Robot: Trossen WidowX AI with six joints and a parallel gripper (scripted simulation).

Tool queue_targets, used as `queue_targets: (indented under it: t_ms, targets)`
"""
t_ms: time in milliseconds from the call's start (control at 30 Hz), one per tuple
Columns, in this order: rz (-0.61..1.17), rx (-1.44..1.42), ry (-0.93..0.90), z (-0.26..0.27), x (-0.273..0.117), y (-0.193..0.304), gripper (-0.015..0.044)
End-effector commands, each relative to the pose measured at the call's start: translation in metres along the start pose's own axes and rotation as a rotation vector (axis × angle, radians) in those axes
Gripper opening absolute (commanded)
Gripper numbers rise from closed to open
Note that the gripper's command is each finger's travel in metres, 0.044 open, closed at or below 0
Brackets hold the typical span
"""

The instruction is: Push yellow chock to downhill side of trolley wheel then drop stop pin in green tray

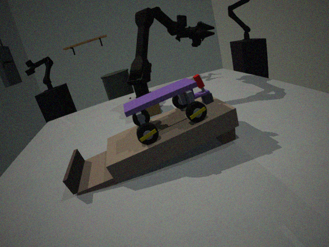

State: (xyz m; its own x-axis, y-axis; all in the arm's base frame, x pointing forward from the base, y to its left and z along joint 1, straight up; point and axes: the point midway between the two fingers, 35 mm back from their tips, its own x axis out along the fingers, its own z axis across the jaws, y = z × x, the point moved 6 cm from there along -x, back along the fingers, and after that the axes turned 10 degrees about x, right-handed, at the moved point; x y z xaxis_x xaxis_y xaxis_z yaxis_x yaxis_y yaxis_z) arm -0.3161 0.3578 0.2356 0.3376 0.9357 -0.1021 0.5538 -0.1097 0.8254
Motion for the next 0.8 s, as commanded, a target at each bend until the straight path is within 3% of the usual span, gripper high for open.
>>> queue_targets:
  t_ms: [0,233,767]
  targets:
    - [-0.001,0.006,-0.002,0.001,0.001,0.001,0.0374]
    - [-0.015,0.250,-0.085,0.033,0.048,0.022,0.0190]
    - [0.038,0.914,-0.368,0.140,0.130,0.085,0.0190]
